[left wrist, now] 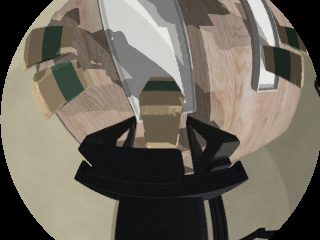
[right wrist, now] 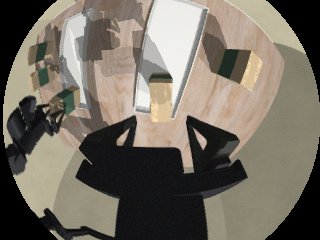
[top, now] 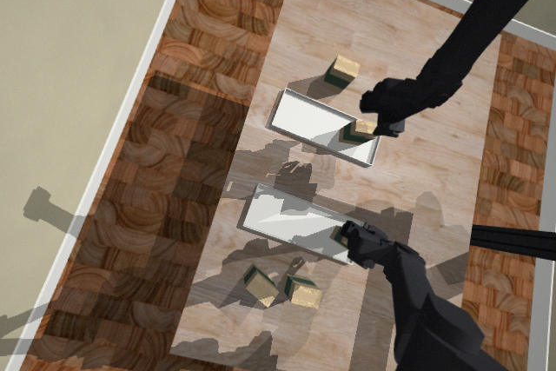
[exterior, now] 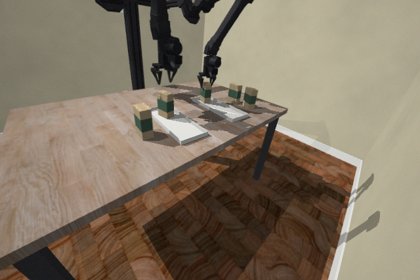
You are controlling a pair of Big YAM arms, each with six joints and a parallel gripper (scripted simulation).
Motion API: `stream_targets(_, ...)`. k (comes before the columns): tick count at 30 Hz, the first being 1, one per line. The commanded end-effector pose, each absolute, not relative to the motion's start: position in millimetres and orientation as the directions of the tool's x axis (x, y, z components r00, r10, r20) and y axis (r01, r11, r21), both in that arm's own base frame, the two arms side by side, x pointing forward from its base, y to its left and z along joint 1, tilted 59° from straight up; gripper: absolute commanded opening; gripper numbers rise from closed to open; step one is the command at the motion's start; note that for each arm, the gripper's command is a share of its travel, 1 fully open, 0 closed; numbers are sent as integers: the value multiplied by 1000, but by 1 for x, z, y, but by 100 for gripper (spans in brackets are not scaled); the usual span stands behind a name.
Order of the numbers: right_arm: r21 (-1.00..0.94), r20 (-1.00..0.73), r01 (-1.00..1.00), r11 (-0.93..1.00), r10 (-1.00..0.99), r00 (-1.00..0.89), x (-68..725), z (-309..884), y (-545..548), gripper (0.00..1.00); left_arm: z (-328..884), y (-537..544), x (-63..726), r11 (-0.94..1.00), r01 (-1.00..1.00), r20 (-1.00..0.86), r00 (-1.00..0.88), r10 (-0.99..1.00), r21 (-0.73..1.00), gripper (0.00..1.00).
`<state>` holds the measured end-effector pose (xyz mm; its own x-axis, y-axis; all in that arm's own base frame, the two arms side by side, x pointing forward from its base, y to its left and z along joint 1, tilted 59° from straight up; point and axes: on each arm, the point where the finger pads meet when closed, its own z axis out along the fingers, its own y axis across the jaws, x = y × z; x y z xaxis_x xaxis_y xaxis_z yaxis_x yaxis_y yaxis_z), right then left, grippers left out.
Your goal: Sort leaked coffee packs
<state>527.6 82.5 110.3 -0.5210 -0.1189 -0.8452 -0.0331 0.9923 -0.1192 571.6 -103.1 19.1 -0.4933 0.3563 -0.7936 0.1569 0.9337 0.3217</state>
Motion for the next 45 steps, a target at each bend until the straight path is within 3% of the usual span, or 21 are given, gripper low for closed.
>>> stream_targets(1,-118,-847,-34,992,-118,-519,526,112,83,78,14,-103,567,932,163,-788,-500,360,323,78)
stream_targets(34,-118,-847,-34,992,-118,-519,526,112,83,78,14,-103,567,932,163,-788,-500,360,323,78)
stream_targets(45,-118,-847,-34,992,-118,-519,526,112,83,78,59,-109,487,933,170,-786,-503,359,317,78)
